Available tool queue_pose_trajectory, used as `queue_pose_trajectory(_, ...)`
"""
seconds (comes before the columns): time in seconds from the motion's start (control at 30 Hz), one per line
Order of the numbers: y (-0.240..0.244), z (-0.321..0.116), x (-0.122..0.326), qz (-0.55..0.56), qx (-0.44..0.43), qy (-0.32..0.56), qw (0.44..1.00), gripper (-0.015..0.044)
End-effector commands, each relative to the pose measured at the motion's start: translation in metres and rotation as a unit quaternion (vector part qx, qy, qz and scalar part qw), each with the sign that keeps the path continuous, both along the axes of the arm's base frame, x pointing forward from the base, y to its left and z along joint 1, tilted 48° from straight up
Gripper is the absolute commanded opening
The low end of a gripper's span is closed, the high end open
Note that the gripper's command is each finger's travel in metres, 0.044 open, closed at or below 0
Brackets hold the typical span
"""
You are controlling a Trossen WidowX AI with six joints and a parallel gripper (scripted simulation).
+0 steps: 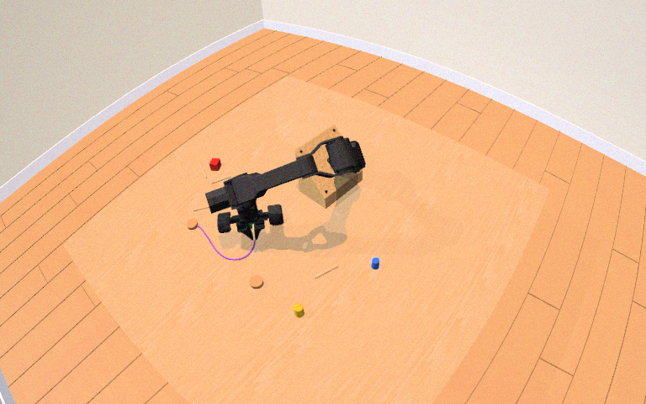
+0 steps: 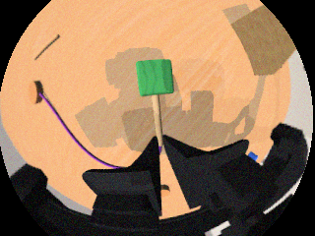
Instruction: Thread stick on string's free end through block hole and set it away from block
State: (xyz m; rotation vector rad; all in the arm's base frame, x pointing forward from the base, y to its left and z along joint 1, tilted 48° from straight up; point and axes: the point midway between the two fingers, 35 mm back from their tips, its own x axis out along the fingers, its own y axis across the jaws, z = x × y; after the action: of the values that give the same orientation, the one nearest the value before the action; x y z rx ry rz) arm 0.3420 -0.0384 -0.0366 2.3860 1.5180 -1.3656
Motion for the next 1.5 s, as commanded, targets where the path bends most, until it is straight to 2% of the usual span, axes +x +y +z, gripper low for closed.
queue_pose_trajectory(0.0, -0.003, -0.006, -0.006, 0.000, 0.000, 0.003, 1.000, 0.0000)
queue_pose_trajectory(1.07, -0.017, -0.026, -0.029, -0.001, -0.001, 0.003, 1.000, 0.0000)
queue_pose_trajectory(1.23, -0.016, -0.022, -0.025, -0.001, 0.000, 0.000, 1.000, 0.0123)
queue_pose_trajectory(1.37, -0.024, -0.016, -0.026, -0.001, -0.001, 0.001, 1.000, 0.0123)
queue_pose_trajectory(1.47, -0.058, 0.015, -0.031, -0.002, -0.003, 0.002, 1.000, 0.0123)
